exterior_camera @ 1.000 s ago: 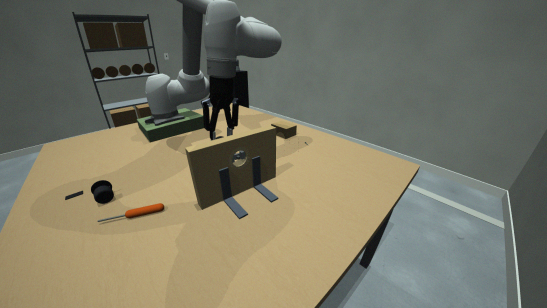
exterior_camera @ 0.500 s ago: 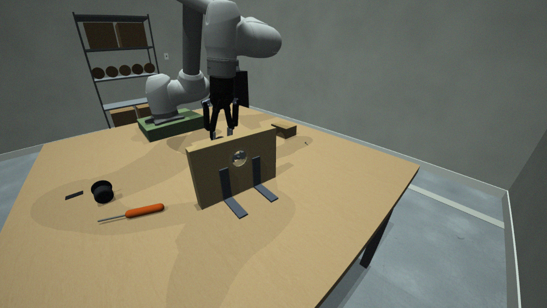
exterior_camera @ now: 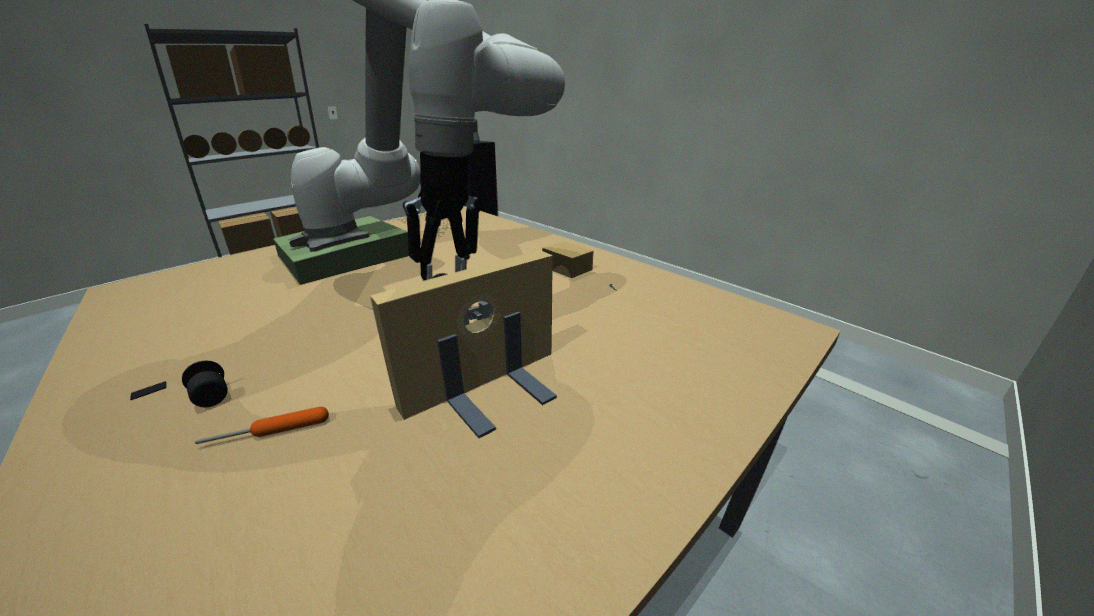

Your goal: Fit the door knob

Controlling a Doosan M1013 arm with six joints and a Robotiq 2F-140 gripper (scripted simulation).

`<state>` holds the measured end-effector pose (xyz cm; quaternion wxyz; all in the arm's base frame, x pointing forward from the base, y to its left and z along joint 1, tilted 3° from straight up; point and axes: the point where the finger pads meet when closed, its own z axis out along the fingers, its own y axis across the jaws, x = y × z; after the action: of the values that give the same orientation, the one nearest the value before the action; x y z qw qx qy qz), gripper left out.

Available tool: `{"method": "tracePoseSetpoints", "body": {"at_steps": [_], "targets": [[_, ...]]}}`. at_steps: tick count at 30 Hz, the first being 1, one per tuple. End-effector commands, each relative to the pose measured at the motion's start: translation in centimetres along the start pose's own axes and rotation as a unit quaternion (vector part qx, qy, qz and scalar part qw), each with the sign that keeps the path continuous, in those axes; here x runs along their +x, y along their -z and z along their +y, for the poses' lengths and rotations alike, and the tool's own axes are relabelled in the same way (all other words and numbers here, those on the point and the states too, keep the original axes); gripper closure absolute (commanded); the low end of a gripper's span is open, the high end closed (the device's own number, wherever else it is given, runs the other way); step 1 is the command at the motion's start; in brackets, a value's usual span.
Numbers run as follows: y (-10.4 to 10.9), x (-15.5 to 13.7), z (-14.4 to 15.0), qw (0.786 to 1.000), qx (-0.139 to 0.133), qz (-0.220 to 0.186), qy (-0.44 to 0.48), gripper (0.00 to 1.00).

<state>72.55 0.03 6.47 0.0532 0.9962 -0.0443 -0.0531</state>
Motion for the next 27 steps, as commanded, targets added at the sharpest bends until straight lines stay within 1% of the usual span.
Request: {"method": "tracePoseSetpoints", "body": {"at_steps": [1,27], "targets": [[0.02,0.00,0.00,1.000,0.000,0.000,0.000,0.58],[0.05,0.50,0.00,1.000,0.000,0.000,0.000,0.58]]}}
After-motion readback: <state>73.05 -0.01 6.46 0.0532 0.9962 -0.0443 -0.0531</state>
